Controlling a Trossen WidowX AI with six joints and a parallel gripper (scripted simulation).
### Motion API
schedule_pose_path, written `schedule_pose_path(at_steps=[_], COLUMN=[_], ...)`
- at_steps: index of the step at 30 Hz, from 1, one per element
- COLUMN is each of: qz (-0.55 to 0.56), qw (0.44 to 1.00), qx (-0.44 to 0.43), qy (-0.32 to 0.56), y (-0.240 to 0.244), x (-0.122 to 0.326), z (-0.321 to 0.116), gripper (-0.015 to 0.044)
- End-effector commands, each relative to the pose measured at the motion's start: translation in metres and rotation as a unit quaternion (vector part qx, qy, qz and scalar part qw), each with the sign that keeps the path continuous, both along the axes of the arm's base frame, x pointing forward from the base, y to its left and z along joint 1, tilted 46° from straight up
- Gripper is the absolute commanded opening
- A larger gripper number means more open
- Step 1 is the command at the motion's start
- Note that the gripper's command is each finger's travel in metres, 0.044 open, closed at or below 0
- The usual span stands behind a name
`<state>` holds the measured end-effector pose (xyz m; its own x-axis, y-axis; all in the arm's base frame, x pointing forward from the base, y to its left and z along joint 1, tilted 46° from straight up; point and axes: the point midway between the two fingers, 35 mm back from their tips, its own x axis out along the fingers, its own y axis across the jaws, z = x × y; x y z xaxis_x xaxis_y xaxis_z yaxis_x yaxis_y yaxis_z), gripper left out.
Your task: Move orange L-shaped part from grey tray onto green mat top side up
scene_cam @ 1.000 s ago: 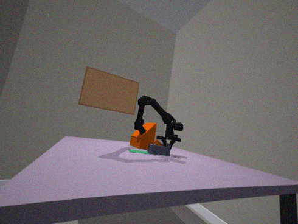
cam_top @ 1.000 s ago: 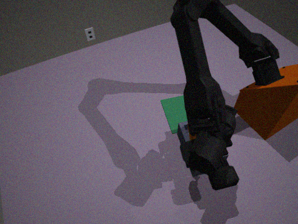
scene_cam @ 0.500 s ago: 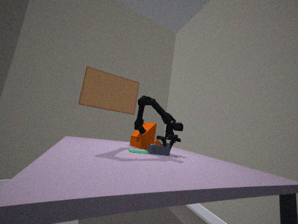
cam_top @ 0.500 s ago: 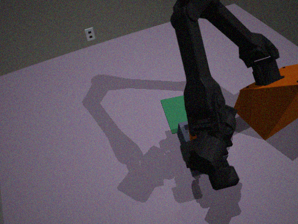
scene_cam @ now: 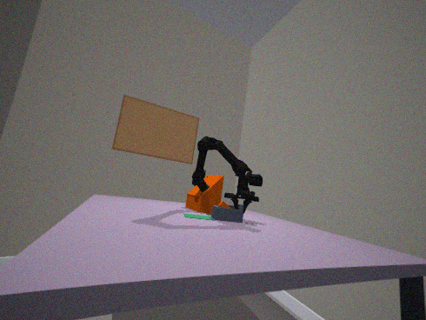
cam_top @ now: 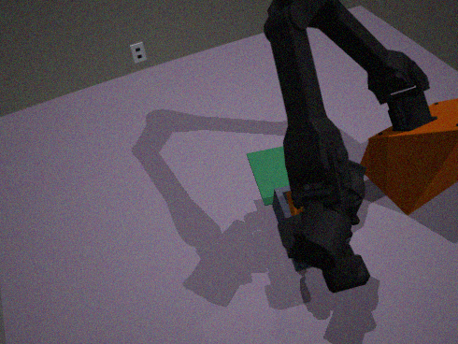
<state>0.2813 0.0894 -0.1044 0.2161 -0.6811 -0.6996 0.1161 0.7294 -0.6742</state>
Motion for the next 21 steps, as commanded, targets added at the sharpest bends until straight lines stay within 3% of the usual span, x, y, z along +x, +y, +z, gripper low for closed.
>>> schedule_pose_path(at_steps=[1, 7, 13, 21], qz=[-0.003, -0.002, -0.003, -0.003], qw=[1.0, 1.0, 1.0, 1.0], qx=[-0.004, -0.003, -0.003, -0.003], qy=[0.003, 0.004, 0.005, 0.005], y=[0.008, 0.02, 0.064, 0.066], x=[-0.003, -0.005, -0.023, -0.024], z=[-0.001, 0.011, 0.07, 0.073], gripper=[0.018, 0.018, 0.018, 0.018])
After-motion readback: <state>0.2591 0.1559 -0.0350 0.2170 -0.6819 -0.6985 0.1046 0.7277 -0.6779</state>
